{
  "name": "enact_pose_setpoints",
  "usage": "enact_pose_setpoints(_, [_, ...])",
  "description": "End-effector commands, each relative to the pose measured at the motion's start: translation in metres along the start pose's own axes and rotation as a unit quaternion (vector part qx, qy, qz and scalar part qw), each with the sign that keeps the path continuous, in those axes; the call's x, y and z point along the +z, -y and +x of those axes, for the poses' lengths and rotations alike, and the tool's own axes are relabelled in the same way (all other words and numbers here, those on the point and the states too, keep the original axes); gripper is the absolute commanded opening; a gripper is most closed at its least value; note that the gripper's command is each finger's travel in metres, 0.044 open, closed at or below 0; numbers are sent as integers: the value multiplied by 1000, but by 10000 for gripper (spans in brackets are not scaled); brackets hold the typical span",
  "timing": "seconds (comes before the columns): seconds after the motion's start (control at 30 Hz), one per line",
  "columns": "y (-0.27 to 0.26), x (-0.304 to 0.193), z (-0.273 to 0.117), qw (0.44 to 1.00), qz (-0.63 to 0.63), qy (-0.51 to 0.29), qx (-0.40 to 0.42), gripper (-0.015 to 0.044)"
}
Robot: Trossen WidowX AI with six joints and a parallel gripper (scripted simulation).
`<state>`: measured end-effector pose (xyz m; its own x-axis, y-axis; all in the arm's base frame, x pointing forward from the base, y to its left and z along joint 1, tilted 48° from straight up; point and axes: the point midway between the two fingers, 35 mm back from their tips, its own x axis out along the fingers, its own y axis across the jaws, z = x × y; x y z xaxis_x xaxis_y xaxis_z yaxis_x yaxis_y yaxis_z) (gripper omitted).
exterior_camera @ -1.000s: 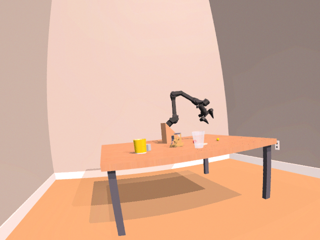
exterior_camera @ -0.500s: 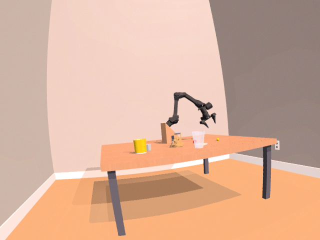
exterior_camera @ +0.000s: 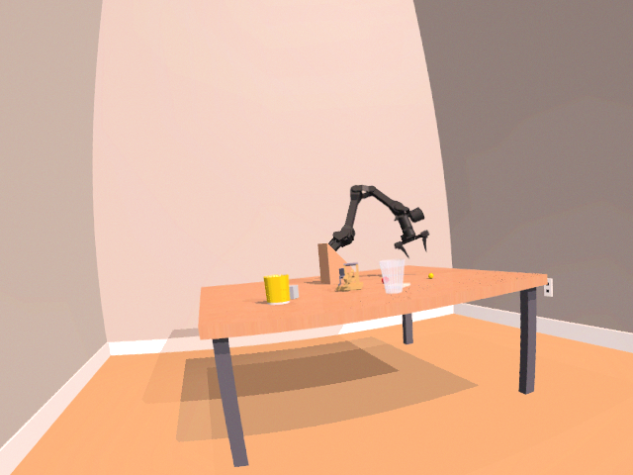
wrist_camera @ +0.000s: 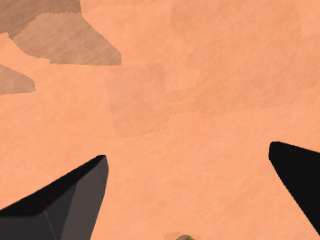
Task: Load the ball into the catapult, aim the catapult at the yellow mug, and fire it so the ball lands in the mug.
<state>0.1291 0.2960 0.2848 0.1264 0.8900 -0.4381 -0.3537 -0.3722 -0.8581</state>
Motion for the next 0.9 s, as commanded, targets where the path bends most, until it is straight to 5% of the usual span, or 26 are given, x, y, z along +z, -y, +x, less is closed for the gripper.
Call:
enact_pose_setpoints(0.0, [-5,-19,5,998,54,-17,17,440])
enact_pose_setpoints(0.87, [-58,-134,8,939,301,-141,91,440])
